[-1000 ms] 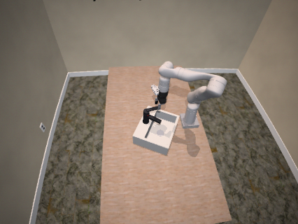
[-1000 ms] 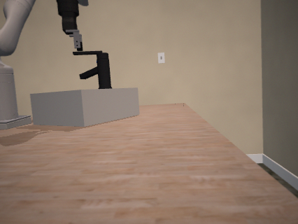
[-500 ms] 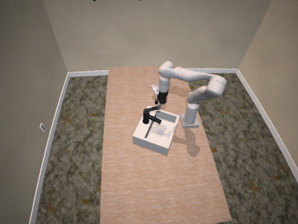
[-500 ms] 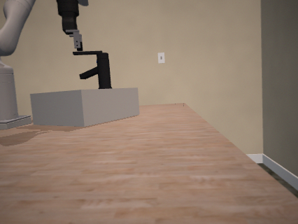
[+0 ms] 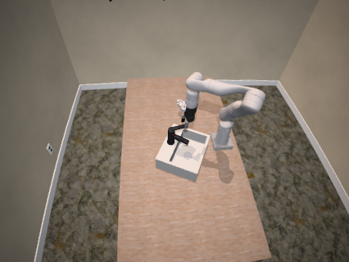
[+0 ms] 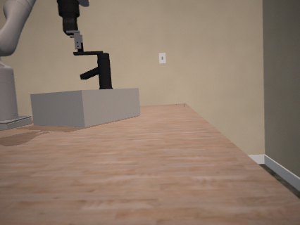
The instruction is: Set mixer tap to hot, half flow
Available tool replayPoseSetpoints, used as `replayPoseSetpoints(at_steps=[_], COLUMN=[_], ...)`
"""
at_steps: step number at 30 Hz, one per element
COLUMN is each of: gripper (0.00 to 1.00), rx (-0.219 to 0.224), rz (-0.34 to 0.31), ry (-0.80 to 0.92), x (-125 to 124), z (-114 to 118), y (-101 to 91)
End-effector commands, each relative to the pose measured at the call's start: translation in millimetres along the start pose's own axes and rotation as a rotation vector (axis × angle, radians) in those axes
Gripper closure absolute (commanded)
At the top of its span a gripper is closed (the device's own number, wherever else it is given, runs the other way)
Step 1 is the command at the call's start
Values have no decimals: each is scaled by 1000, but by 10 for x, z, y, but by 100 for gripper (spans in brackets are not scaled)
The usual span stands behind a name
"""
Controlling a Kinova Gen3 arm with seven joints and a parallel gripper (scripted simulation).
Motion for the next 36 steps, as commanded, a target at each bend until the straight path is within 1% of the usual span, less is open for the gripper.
replayPoseSetpoints(at_steps=[1,36], gripper=[0,0], rx=[0,0], rz=[0,0], ry=[1,1], x=[1,1], z=[2,2], y=[6,258])
Point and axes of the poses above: the point where the finger pads meet when closed, its own y axis out along the fingers, its own z axis across the jaws, x = y × z, the point moved 6 cm from there along -y, back along the fingers, and after that the axes turned 9 degrees about y, right-handed, at the moved point
